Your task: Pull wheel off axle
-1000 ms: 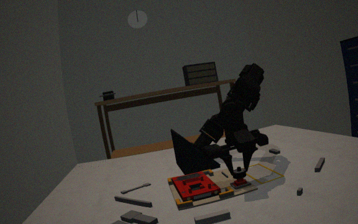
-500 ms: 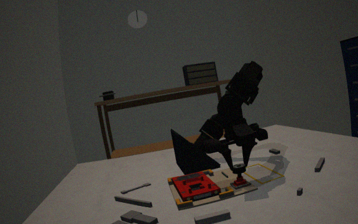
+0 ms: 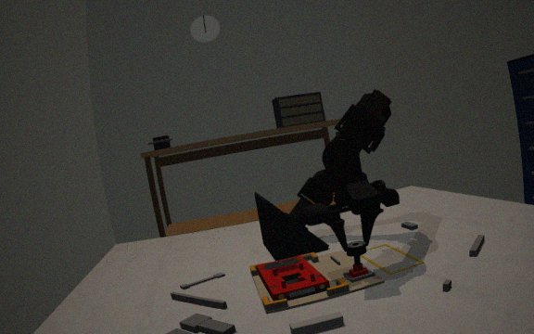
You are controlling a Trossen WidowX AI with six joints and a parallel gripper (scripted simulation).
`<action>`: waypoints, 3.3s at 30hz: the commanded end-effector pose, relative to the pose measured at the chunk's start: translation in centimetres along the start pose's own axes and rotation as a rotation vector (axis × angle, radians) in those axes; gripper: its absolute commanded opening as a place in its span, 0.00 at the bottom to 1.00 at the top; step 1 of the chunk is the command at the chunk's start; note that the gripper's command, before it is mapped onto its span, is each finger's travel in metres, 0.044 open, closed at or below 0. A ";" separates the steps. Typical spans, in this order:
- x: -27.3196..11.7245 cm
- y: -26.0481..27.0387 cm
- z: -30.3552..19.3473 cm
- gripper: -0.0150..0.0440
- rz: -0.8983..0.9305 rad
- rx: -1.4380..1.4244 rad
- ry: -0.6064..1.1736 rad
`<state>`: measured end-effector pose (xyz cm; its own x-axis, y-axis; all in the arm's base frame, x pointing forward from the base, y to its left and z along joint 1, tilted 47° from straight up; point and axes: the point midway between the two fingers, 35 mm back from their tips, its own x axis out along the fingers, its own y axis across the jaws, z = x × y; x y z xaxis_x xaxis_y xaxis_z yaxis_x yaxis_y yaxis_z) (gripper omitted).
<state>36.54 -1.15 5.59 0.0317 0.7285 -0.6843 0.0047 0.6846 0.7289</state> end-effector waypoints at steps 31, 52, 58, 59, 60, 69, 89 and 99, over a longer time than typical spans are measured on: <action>-1.6 0.0 0.0 0.25 -0.004 -0.006 -0.003; -4.1 2.6 -1.3 0.25 -0.002 0.002 -0.002; -4.3 4.3 -2.2 0.25 -0.002 0.002 -0.001; -4.3 4.6 -2.4 0.25 -0.002 0.001 -0.001; -4.3 4.8 -2.6 0.25 -0.002 0.001 -0.001; -4.5 7.2 -4.2 0.25 -0.001 0.000 0.000; -3.3 9.7 -6.2 0.25 0.000 -0.002 0.000; -0.5 9.6 -6.0 0.25 -0.003 -0.002 0.000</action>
<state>30.60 4.19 13.77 0.0379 0.7243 -0.6884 -0.0051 0.6890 0.7247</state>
